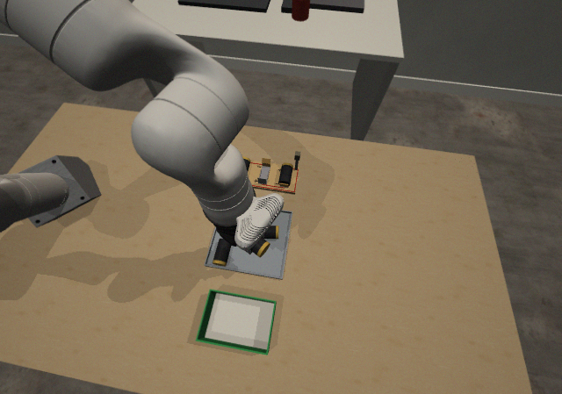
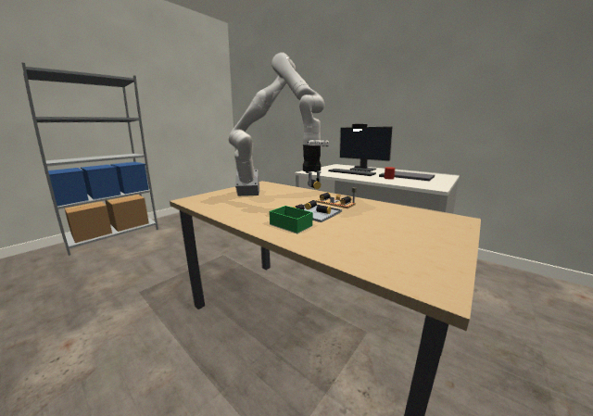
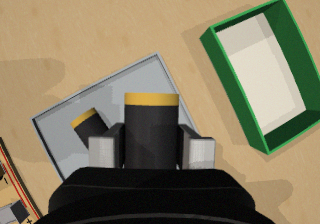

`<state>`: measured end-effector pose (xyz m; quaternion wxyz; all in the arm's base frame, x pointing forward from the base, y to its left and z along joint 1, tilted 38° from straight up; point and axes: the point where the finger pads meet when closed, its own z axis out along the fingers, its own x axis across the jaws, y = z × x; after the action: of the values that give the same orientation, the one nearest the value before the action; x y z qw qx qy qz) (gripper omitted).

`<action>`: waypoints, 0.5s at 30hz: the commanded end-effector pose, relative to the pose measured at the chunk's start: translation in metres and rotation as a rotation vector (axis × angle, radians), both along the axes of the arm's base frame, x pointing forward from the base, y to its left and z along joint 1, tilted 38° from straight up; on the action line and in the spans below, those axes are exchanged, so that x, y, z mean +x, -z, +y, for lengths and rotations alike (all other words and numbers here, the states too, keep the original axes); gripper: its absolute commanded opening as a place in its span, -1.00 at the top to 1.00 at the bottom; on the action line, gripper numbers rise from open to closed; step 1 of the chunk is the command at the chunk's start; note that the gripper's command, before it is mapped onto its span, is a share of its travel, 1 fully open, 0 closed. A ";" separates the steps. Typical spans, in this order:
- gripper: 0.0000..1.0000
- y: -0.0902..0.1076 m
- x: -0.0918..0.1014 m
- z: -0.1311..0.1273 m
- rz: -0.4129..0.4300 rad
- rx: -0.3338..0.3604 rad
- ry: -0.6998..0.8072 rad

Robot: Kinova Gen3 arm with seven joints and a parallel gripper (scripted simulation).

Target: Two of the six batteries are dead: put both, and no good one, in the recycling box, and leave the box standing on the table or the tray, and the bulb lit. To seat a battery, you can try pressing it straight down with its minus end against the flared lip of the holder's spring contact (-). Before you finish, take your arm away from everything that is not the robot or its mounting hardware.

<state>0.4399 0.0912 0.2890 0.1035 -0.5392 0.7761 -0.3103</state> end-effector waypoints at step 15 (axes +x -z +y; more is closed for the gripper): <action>-0.15 -0.001 0.000 0.000 -0.096 0.119 0.199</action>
<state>0.4395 0.0918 0.2889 0.1395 -0.4468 0.8331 -0.2947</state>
